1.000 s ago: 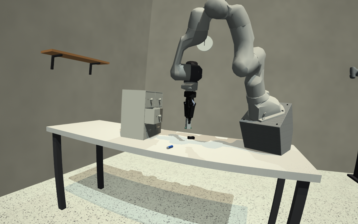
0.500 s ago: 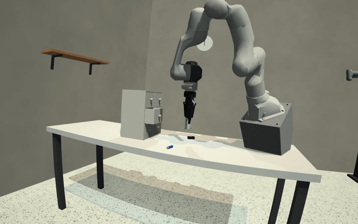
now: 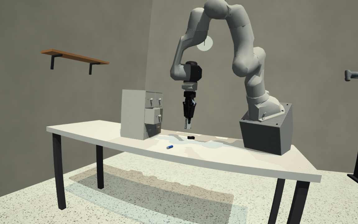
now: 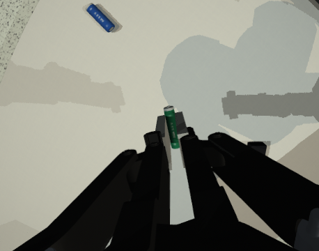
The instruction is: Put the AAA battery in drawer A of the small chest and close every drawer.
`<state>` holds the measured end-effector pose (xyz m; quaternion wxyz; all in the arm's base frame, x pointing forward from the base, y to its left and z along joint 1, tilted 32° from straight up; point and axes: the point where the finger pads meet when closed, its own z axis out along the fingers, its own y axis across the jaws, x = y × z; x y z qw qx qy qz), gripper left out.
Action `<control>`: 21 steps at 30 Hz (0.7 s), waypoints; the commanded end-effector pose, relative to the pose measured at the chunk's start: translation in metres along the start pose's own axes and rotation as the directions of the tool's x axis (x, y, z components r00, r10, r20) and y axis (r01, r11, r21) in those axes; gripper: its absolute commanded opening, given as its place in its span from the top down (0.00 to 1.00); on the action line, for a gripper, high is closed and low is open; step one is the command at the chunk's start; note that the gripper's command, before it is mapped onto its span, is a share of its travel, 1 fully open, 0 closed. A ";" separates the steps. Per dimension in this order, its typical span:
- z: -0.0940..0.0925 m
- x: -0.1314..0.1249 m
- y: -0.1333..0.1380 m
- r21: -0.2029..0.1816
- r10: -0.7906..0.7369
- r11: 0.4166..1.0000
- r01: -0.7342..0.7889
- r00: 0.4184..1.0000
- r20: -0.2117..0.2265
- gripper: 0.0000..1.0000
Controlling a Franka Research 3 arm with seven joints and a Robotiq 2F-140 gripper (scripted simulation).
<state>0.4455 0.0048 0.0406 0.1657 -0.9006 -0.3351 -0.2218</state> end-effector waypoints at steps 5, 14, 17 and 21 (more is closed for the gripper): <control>-0.001 -0.001 0.003 -0.004 -0.057 0.998 0.057 0.998 0.000 0.97; -0.001 -0.001 0.003 -0.004 -0.057 0.998 0.057 0.998 0.000 0.97; -0.001 -0.001 0.003 -0.004 -0.057 0.998 0.057 0.998 0.000 0.97; -0.001 0.000 0.005 -0.003 -0.133 0.991 0.133 0.991 0.001 0.97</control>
